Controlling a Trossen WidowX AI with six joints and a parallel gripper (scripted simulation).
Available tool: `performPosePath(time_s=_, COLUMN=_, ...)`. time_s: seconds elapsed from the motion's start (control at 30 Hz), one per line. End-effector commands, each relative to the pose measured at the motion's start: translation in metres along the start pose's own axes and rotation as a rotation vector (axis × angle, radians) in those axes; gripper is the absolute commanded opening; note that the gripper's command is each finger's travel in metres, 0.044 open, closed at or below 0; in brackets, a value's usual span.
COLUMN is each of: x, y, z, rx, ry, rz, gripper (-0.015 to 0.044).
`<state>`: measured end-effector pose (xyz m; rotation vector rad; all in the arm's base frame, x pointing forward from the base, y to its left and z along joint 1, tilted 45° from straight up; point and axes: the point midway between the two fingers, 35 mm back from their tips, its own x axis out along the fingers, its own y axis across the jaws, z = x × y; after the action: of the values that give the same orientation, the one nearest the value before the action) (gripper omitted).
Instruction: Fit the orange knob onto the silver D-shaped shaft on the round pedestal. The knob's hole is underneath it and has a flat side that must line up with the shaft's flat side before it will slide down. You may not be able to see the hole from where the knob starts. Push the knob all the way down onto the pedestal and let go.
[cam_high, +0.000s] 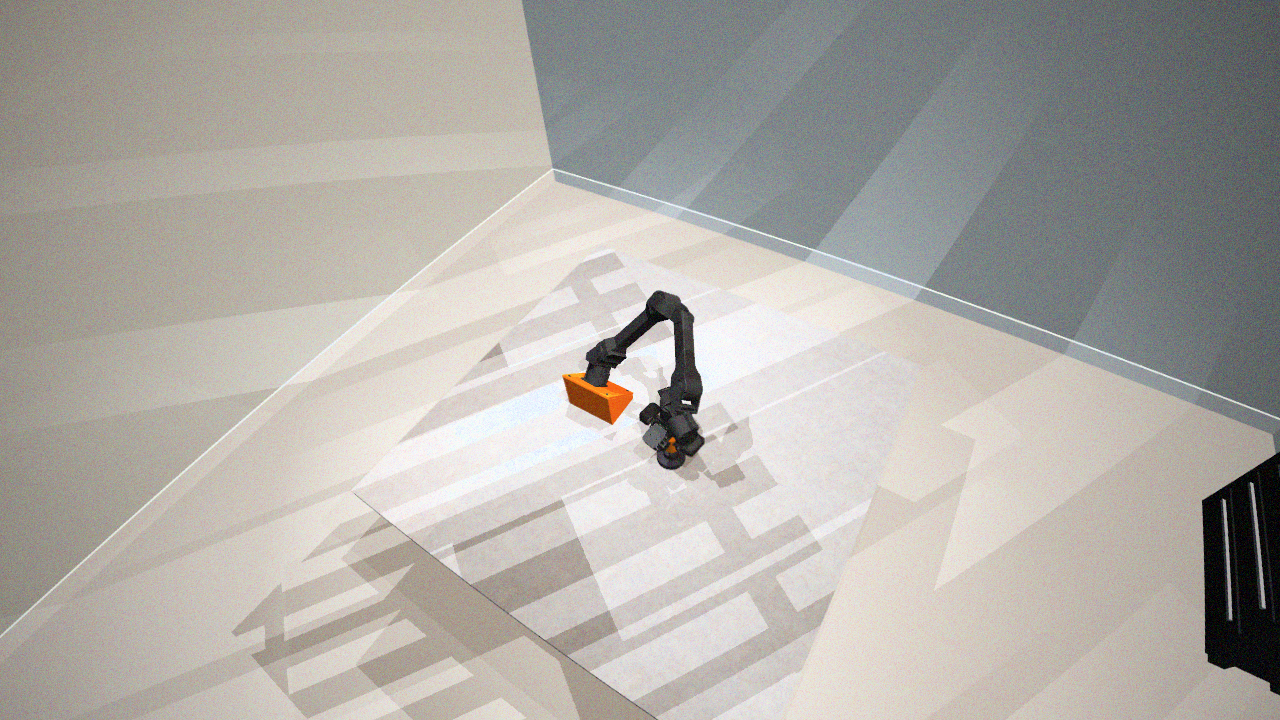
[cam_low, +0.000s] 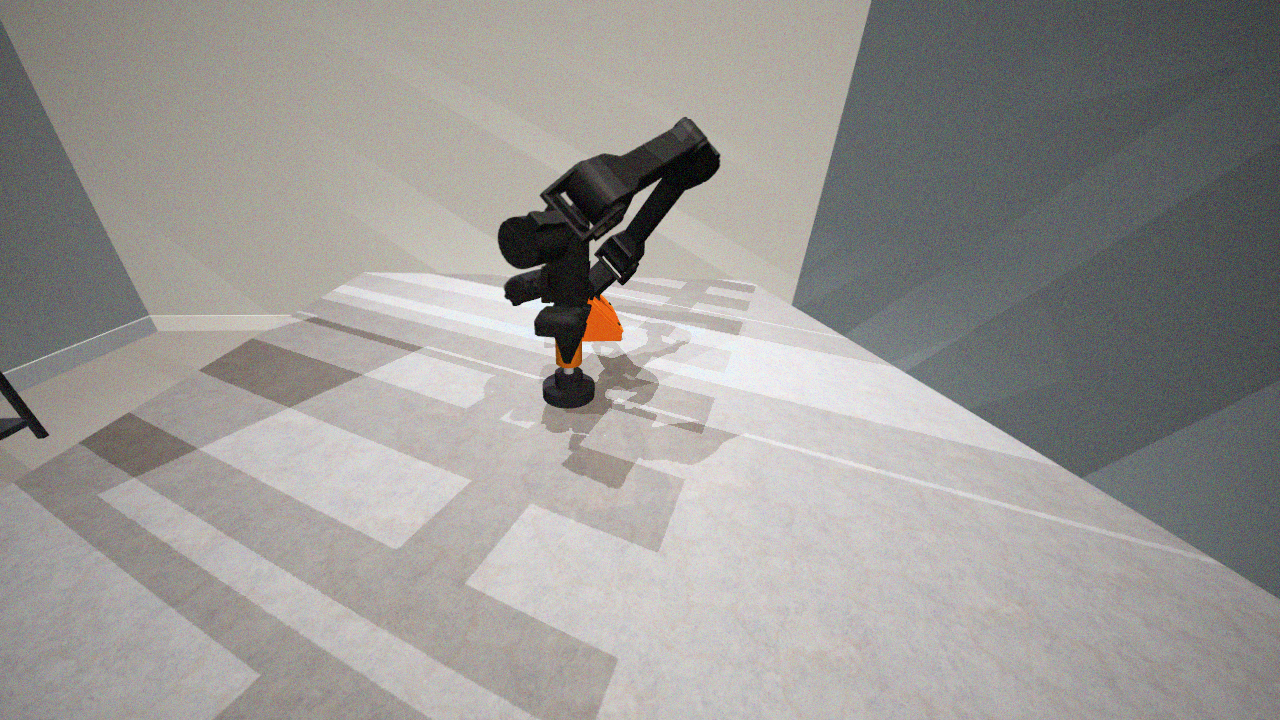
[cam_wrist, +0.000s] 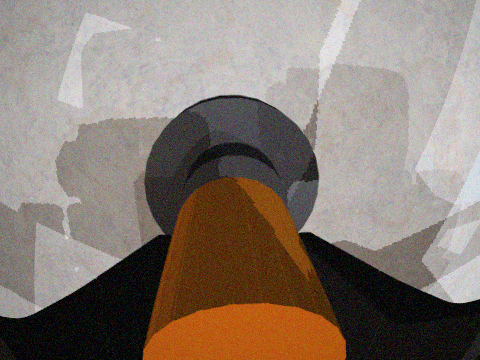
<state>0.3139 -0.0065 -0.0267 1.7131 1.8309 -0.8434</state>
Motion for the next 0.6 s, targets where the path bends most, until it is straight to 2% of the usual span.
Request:
performPosePath(time_s=0.0, x=0.0012, y=-0.0005, z=0.0002, rx=0.004, ry=0.001, rz=0.002, gripper=0.0)
performPosePath(time_s=0.4, x=-0.004, y=-0.0021, z=0.0017, rx=0.013, ry=0.001, rz=0.002, gripper=0.0)
performPosePath(time_s=0.57, x=-0.0044, y=-0.0011, z=0.0022, rx=0.172, ry=0.001, rz=0.002, gripper=0.0)
